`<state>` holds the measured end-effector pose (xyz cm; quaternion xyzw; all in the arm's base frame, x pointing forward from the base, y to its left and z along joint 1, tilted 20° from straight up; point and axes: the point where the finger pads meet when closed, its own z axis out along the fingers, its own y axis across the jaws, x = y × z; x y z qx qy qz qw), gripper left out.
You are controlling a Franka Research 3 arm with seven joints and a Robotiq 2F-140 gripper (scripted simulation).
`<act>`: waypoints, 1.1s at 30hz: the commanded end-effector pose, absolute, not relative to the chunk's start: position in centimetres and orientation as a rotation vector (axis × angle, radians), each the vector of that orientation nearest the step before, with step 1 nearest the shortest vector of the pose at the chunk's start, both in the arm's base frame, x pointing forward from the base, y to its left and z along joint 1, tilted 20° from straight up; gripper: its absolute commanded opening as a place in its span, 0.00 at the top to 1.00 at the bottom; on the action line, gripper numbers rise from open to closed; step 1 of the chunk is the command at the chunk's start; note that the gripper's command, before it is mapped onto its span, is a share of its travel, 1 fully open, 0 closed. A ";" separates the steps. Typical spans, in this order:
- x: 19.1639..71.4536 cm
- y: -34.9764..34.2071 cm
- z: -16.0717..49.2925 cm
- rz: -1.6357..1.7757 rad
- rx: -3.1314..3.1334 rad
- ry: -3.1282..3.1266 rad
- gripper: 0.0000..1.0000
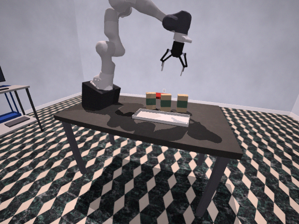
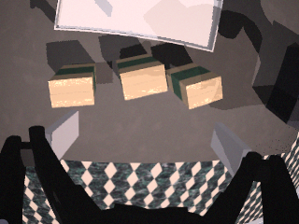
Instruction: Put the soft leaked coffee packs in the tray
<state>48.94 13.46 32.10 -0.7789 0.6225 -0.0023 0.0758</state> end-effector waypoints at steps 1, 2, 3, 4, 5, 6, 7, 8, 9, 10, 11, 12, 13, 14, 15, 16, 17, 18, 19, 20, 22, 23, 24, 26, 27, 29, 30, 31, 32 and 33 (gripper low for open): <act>49.2 14.1 32.0 -0.029 -2.189 2.001 0.00; 49.2 14.1 32.0 -0.029 -2.189 2.001 0.00; 49.2 14.1 32.0 -0.029 -2.189 2.001 0.00; 49.2 14.1 32.0 -0.029 -2.189 2.001 0.00; 49.2 14.1 32.0 -0.029 -2.189 2.001 0.00; 49.2 14.1 32.0 -0.029 -2.189 2.001 0.00; 49.2 14.1 32.0 -0.029 -2.189 2.001 0.00; 49.2 14.1 32.0 -0.029 -2.189 2.001 0.00; 49.2 14.1 32.0 -0.029 -2.189 2.001 0.00; 49.2 14.1 32.0 -0.029 -2.189 2.001 0.00; 49.2 14.1 32.0 -0.029 -2.189 2.001 0.00; 49.2 14.1 32.0 -0.029 -2.189 2.001 0.00; 49.2 14.1 32.0 -0.029 -2.189 2.001 0.00; 49.2 14.1 32.0 -0.029 -2.189 2.001 0.00; 49.2 14.1 32.0 -0.029 -2.189 2.001 0.00; 49.2 14.1 32.0 -0.029 -2.189 2.001 0.00; 49.2 14.1 32.0 -0.029 -2.189 2.001 0.00; 49.2 14.1 32.0 -0.029 -2.189 2.001 0.00; 49.2 14.1 32.0 -0.029 -2.189 2.001 0.00; 49.2 14.1 32.0 -0.029 -2.189 2.001 0.00; 49.2 14.1 32.0 -0.029 -2.189 2.001 0.00; 49.2 14.1 32.0 -0.029 -2.189 2.001 0.00; 49.2 14.1 32.0 -0.029 -2.189 2.001 0.00; 48.3 15.0 30.7 -0.029 -2.096 2.080 0.00; 48.3 15.0 30.7 -0.029 -2.096 2.080 0.00; 48.3 15.0 30.7 -0.029 -2.096 2.080 0.00; 48.3 15.0 30.7 -0.029 -2.096 2.080 0.00; 48.3 15.0 30.7 -0.029 -2.096 2.080 0.00; 48.3 15.0 30.7 -0.029 -2.096 2.080 0.00; 48.3 15.0 30.7 -0.029 -2.096 2.080 0.00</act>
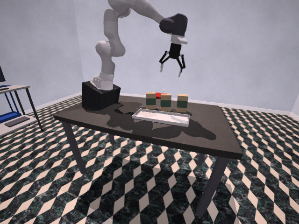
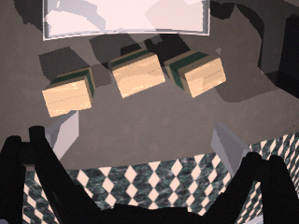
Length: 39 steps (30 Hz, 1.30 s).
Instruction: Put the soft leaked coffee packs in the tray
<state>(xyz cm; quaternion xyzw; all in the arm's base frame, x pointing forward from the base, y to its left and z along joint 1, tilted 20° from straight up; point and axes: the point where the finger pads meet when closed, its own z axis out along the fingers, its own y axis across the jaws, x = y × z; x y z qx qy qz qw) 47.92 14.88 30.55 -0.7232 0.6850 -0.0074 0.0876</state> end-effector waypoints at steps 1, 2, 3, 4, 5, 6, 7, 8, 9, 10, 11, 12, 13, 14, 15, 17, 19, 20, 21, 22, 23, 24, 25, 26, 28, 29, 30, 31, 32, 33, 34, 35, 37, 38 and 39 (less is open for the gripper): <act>48.3 15.0 30.7 -0.029 -2.096 2.080 0.00; 48.3 15.0 30.7 -0.029 -2.096 2.080 0.00; 48.3 15.0 30.7 -0.029 -2.096 2.080 0.00; 48.3 15.0 30.7 -0.029 -2.096 2.080 0.00; 48.3 15.0 30.7 -0.029 -2.096 2.080 0.00; 48.3 15.0 30.7 -0.029 -2.096 2.080 0.00; 48.3 15.0 30.7 -0.029 -2.096 2.080 0.00; 48.3 15.0 30.7 -0.029 -2.096 2.080 0.00; 48.3 15.0 30.7 -0.029 -2.096 2.080 0.00; 48.3 15.0 30.7 -0.029 -2.096 2.080 0.00; 48.3 15.0 30.7 -0.029 -2.096 2.080 0.00; 48.3 15.0 30.7 -0.029 -2.096 2.080 0.00; 48.3 15.0 30.7 -0.029 -2.096 2.080 0.00; 48.3 15.0 30.7 -0.029 -2.096 2.080 0.00; 47.3 15.6 29.5 -0.029 -2.001 2.155 0.00; 47.3 15.6 29.5 -0.029 -2.001 2.155 0.00; 47.3 15.6 29.5 -0.029 -2.001 2.155 0.00; 47.3 15.6 29.5 -0.029 -2.001 2.155 0.00; 47.3 15.6 29.5 -0.029 -2.001 2.155 0.00; 47.3 15.6 29.5 -0.029 -2.001 2.155 0.00; 47.3 15.6 29.5 -0.029 -2.001 2.155 0.00; 47.3 15.6 29.5 -0.029 -2.001 2.155 0.00; 47.3 15.6 29.5 -0.029 -2.001 2.155 0.00; 47.3 15.6 29.5 -0.029 -2.001 2.155 0.00; 47.3 15.6 29.5 -0.029 -2.001 2.155 0.00; 47.3 15.6 29.5 -0.029 -2.001 2.155 0.00; 47.3 15.6 29.5 -0.029 -2.001 2.155 0.00; 47.3 15.6 29.5 -0.029 -2.001 2.155 0.00; 47.3 15.6 29.5 -0.029 -2.001 2.155 0.00; 47.3 15.6 29.5 -0.029 -2.001 2.155 0.00; 47.3 15.6 29.5 -0.029 -2.001 2.155 0.00; 47.3 15.6 29.5 -0.029 -2.001 2.155 0.00; 46.3 16.1 28.2 -0.030 -1.907 2.225 0.00; 46.3 16.1 28.2 -0.030 -1.907 2.225 0.00; 46.3 16.1 28.2 -0.030 -1.907 2.225 0.00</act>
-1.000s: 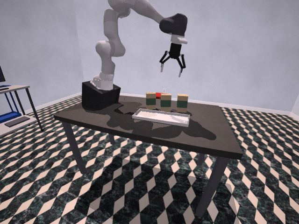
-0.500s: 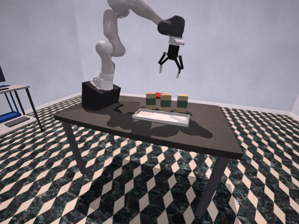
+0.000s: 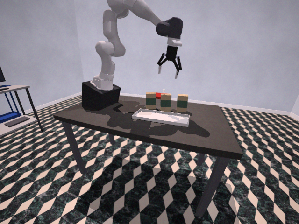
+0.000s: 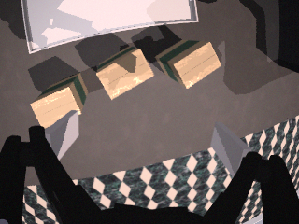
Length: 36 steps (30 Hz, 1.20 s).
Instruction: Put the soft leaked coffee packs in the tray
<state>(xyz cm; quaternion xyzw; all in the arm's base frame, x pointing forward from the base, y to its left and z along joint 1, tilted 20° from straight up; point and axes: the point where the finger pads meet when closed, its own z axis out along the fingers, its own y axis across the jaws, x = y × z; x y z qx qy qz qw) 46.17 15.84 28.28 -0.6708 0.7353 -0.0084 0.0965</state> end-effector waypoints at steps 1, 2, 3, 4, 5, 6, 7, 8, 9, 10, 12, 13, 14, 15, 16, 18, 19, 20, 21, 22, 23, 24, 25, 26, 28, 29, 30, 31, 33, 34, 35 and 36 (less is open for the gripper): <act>46.3 16.1 28.2 -0.030 -1.907 2.225 0.00; 46.3 16.1 28.2 -0.030 -1.907 2.225 0.00; 46.3 16.1 28.2 -0.030 -1.907 2.225 0.00; 46.3 16.1 28.2 -0.030 -1.907 2.225 0.00; 46.3 16.1 28.2 -0.030 -1.907 2.225 0.00; 46.3 16.1 28.2 -0.030 -1.907 2.225 0.00; 46.3 16.1 28.2 -0.030 -1.907 2.225 0.00; 46.3 16.1 28.2 -0.030 -1.907 2.225 0.00; 46.3 16.1 28.2 -0.030 -1.907 2.225 0.00; 46.3 16.1 28.2 -0.030 -1.907 2.225 0.00; 46.3 16.1 28.2 -0.030 -1.907 2.225 0.00; 46.3 16.1 28.2 -0.030 -1.907 2.225 0.00; 46.3 16.1 28.2 -0.030 -1.907 2.225 0.00; 46.3 16.1 28.2 -0.030 -1.907 2.225 0.00; 46.3 16.1 28.2 -0.030 -1.907 2.225 0.00; 45.4 16.5 27.0 -0.033 -1.812 2.291 0.00; 45.4 16.5 27.0 -0.033 -1.812 2.291 0.00; 45.4 16.5 27.0 -0.033 -1.812 2.291 0.00; 45.4 16.5 27.0 -0.033 -1.812 2.291 0.00; 45.4 16.5 27.0 -0.033 -1.812 2.291 0.00; 45.4 16.5 27.0 -0.033 -1.812 2.291 0.00; 45.4 16.5 27.0 -0.033 -1.812 2.291 0.00; 45.4 16.5 27.0 -0.033 -1.812 2.291 0.00; 45.4 16.5 27.0 -0.033 -1.812 2.291 0.00; 45.4 16.5 27.0 -0.033 -1.812 2.291 0.00; 45.4 16.5 27.0 -0.033 -1.812 2.291 0.00; 45.4 16.5 27.0 -0.033 -1.812 2.291 0.00; 45.4 16.5 27.0 -0.033 -1.812 2.291 0.00; 45.4 16.5 27.0 -0.033 -1.812 2.291 0.00; 45.4 16.5 27.0 -0.033 -1.812 2.291 0.00; 45.4 16.5 27.0 -0.033 -1.812 2.291 0.00; 45.4 16.5 27.0 -0.033 -1.812 2.291 0.00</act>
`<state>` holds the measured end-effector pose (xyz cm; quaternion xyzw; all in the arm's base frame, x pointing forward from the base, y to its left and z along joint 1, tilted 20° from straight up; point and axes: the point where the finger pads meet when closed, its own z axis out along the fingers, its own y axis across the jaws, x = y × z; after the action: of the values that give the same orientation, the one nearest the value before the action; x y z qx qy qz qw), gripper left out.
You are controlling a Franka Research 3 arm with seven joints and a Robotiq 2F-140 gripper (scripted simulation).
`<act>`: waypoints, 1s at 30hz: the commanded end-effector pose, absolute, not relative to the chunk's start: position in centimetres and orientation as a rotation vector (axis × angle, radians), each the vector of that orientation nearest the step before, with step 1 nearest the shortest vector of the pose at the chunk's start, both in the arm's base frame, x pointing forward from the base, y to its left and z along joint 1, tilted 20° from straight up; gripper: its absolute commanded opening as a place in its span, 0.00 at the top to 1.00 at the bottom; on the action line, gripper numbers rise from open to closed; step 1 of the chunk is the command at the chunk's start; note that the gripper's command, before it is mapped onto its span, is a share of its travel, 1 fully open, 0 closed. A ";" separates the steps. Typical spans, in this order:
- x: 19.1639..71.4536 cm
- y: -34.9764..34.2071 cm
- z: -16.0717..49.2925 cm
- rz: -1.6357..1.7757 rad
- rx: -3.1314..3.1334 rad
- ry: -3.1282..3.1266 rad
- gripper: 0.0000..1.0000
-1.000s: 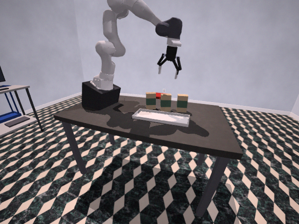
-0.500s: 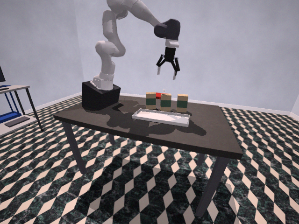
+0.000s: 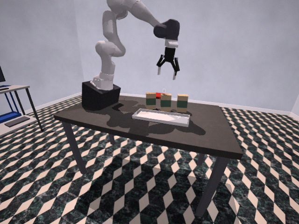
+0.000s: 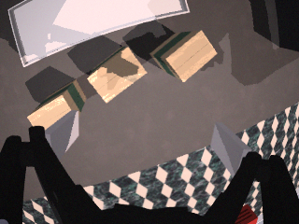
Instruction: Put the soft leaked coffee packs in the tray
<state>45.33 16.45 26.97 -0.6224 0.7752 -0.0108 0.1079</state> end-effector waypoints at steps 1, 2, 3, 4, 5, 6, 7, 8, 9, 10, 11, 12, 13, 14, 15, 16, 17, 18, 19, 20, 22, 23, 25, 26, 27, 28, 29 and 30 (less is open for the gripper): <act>45.4 16.5 27.0 -0.033 -1.812 2.291 0.00; 44.5 16.6 25.8 -0.036 -1.717 2.351 0.00; 44.5 16.6 25.8 -0.036 -1.717 2.351 0.00; 44.5 16.6 25.8 -0.036 -1.717 2.351 0.00; 44.5 16.6 25.8 -0.036 -1.717 2.351 0.00; 44.5 16.6 25.8 -0.036 -1.717 2.351 0.00; 44.5 16.6 25.8 -0.036 -1.717 2.351 0.00; 44.5 16.6 25.8 -0.036 -1.717 2.351 0.00; 44.5 16.6 25.8 -0.036 -1.717 2.351 0.00; 44.5 16.6 25.8 -0.036 -1.717 2.351 0.00; 44.5 16.6 25.8 -0.036 -1.717 2.351 0.00; 44.5 16.6 25.8 -0.036 -1.717 2.351 0.00; 44.5 16.6 25.8 -0.036 -1.717 2.351 0.00; 44.5 16.6 25.8 -0.036 -1.717 2.351 0.00; 44.5 16.6 25.8 -0.036 -1.717 2.351 0.00; 44.5 16.6 25.8 -0.036 -1.717 2.351 0.00; 44.5 16.6 25.8 -0.036 -1.717 2.351 0.00; 44.5 16.6 25.8 -0.036 -1.717 2.351 0.00; 44.5 16.6 25.8 -0.036 -1.717 2.351 0.00; 44.5 16.6 25.8 -0.036 -1.717 2.351 0.00; 43.7 16.7 24.7 -0.041 -1.624 2.406 0.00; 43.7 16.7 24.7 -0.041 -1.624 2.406 0.00; 43.7 16.7 24.7 -0.041 -1.624 2.406 0.00; 43.7 16.7 24.7 -0.041 -1.624 2.406 0.00; 43.7 16.7 24.7 -0.041 -1.624 2.406 0.00; 43.7 16.7 24.7 -0.041 -1.624 2.406 0.00; 43.7 16.7 24.7 -0.041 -1.624 2.406 0.00; 43.7 16.7 24.7 -0.041 -1.624 2.406 0.00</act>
<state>43.49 16.64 24.56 -0.5684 0.8147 -0.0136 0.1144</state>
